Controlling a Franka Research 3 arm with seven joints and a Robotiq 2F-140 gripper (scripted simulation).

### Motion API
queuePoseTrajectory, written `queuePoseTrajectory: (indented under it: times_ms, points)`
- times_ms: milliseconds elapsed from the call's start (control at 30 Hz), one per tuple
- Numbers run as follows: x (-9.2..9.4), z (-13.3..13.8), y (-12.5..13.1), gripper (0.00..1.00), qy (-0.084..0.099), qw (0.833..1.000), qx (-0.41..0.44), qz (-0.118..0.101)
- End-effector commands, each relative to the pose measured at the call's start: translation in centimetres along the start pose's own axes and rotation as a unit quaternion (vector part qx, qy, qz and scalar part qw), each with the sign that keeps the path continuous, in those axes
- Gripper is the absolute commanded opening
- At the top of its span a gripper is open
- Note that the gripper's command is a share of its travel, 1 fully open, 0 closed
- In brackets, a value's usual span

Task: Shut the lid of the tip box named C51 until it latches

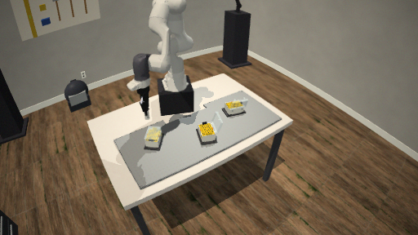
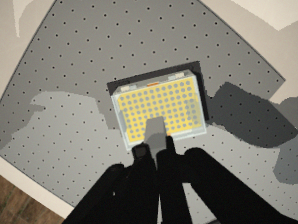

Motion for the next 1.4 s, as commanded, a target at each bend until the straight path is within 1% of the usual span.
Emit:
queuePoseTrajectory:
  times_ms: [0, 300, 367, 867, 933, 1100, 1367]
  points:
    - [-0.7, 0.1, 0.7, 0.00, -0.003, 1.000, 0.003, -0.001]
    - [-2.6, 0.4, 2.1, 0.00, -0.003, 1.000, 0.003, -0.001]
    - [-2.6, 0.4, 2.1, 0.00, -0.003, 1.000, 0.003, -0.001]
    - [-5.8, 0.9, 4.5, 0.00, -0.003, 1.000, 0.003, -0.001]
    - [-5.8, 0.9, 4.5, 0.00, -0.003, 1.000, 0.003, -0.001]
    - [-6.8, 1.1, 5.2, 0.00, -0.003, 1.000, 0.003, -0.001]
    - [-6.8, 1.1, 5.2, 0.00, -0.003, 1.000, 0.003, -0.001]
Point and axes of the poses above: the point where the finger pads meet when closed, its own x axis back along the fingers, its own z axis across the jaws, y = z × x, the point moved 9 cm from there along x, back along the fingers, and after that the axes turned 13 degrees about -x, right-handed, at the moved point
